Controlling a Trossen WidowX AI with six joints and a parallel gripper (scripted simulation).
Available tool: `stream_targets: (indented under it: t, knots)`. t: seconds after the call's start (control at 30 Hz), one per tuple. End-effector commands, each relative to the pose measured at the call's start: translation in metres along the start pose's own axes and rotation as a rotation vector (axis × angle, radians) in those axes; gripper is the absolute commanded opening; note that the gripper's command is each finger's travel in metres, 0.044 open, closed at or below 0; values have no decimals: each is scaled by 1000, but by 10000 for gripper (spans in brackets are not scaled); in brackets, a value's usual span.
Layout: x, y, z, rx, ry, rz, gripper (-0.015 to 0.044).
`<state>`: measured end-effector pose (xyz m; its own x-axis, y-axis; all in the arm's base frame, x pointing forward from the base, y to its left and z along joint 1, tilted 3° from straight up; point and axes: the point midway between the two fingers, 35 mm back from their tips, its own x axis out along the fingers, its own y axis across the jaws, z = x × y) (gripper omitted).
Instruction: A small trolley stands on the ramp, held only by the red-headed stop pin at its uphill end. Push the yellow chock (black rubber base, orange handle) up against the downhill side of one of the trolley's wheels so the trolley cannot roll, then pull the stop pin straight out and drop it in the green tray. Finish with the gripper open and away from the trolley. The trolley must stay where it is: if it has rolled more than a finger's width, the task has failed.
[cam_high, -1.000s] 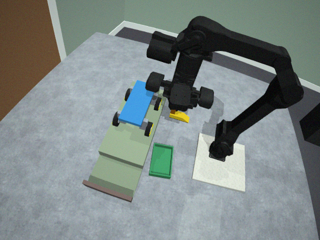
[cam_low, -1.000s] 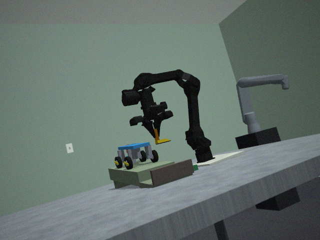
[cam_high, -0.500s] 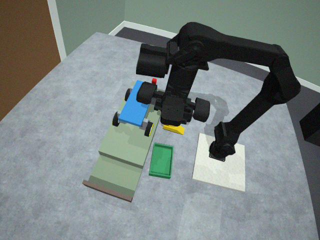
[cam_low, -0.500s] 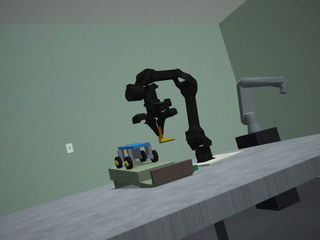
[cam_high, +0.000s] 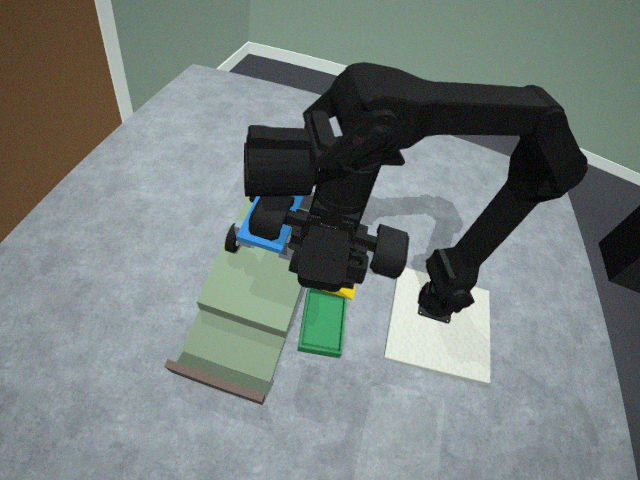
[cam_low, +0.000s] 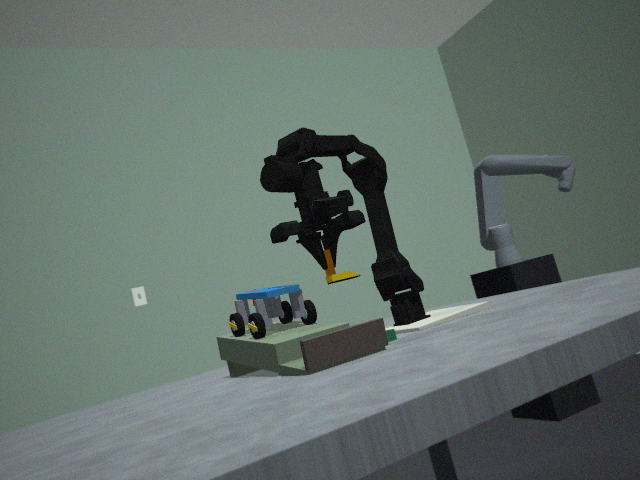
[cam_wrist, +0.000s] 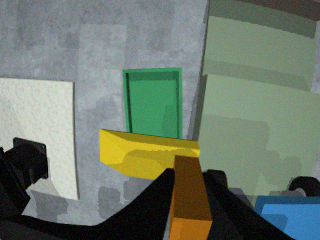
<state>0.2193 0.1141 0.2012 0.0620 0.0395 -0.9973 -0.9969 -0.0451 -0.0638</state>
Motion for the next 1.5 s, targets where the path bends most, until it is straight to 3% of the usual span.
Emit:
stream_targets:
  t: [0.0, 0.33, 1.47]
  knots:
    - [3, -4, 17, 2, 5, 2, 0]
    - [6, -10, 45, -45, 6, 4, 0]
    - [7, -11, 50, -1259, 79, 75, 0]
